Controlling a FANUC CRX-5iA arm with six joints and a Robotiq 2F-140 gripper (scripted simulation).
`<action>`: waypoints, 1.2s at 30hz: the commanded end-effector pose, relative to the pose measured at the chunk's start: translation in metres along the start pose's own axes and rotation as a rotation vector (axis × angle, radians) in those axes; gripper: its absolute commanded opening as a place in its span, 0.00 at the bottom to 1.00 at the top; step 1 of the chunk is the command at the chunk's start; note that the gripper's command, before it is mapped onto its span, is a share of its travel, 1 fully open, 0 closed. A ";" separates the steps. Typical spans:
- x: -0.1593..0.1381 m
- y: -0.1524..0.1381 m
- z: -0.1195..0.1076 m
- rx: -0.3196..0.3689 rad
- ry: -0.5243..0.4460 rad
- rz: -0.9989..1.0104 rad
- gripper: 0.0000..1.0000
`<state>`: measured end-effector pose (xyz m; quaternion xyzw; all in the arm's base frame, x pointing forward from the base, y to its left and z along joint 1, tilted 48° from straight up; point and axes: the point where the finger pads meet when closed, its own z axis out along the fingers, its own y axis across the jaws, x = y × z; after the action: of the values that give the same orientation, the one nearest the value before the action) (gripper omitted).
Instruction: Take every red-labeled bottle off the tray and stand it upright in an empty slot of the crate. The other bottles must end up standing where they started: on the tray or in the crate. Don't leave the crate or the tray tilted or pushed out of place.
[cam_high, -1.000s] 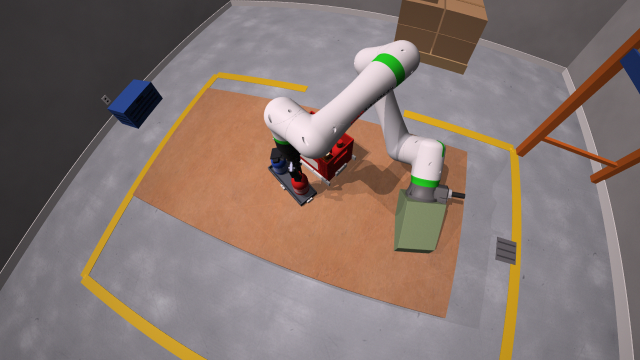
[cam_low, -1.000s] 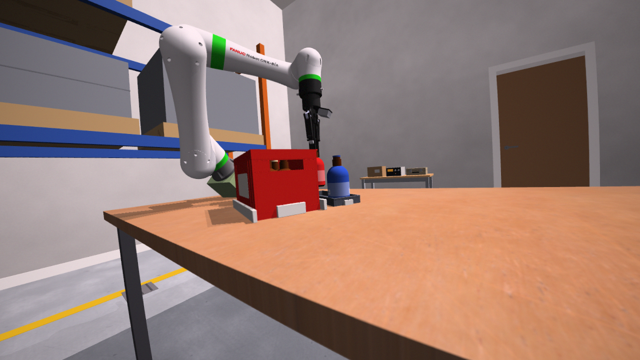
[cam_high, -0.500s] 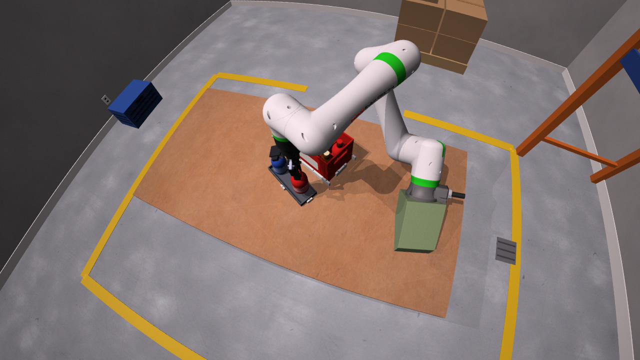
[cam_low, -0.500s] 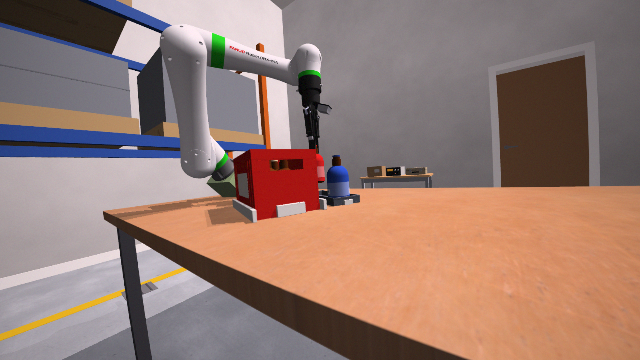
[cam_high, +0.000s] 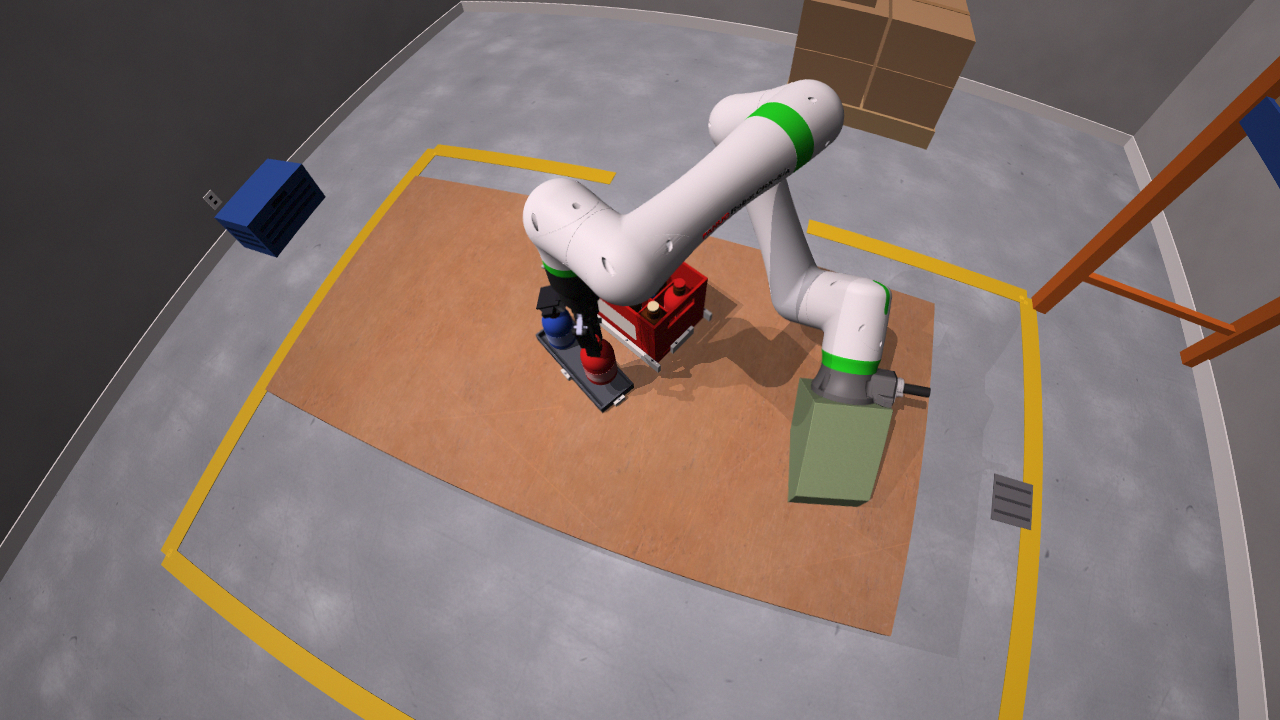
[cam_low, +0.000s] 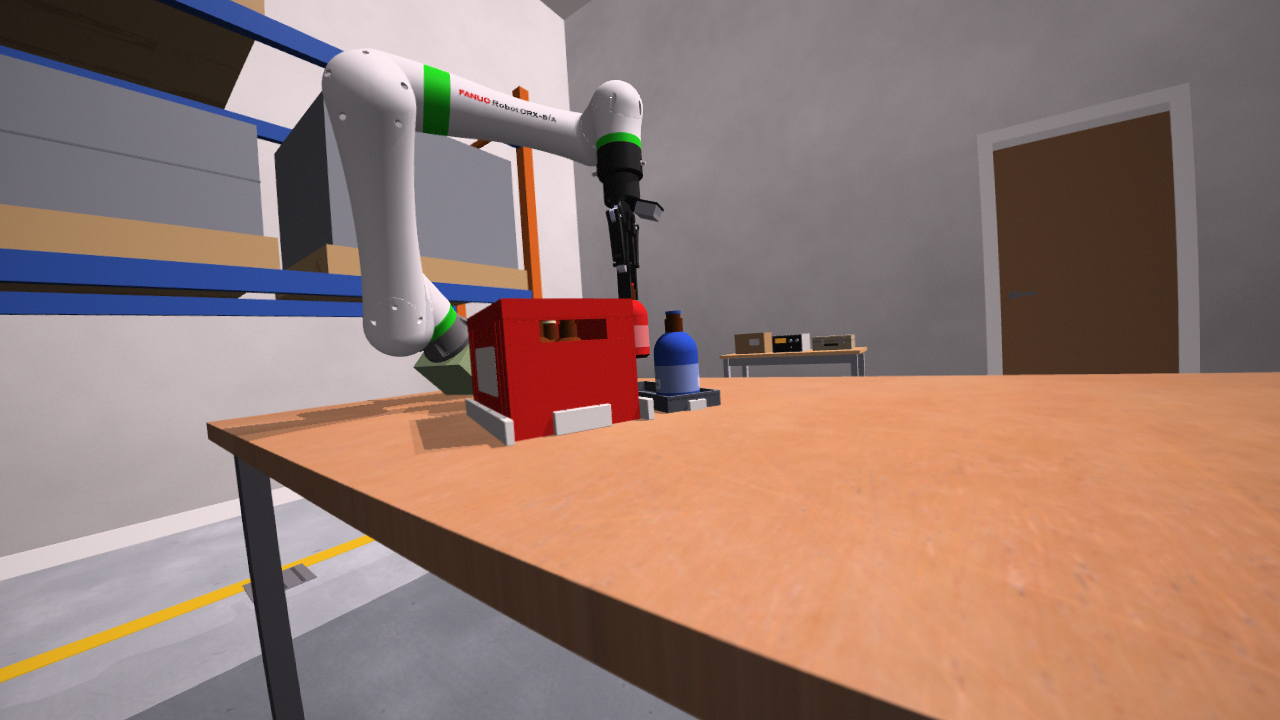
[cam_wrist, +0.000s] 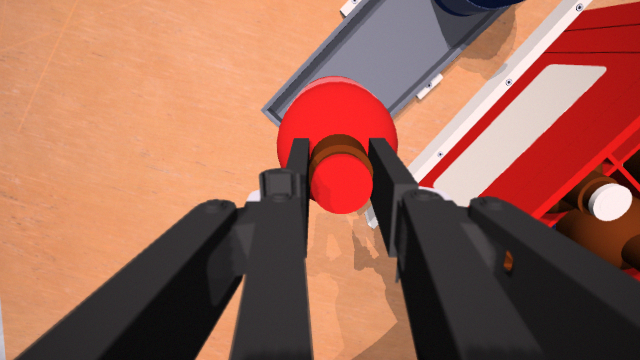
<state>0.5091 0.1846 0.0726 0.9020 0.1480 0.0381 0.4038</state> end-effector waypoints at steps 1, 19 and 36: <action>0.000 0.000 -0.005 0.000 0.002 0.000 0.10; 0.000 0.000 -0.025 0.000 0.002 0.000 0.10; 0.000 0.000 -0.043 0.000 0.002 0.000 0.10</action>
<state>0.5016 0.2130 0.0987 0.9019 0.1480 0.0380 0.4039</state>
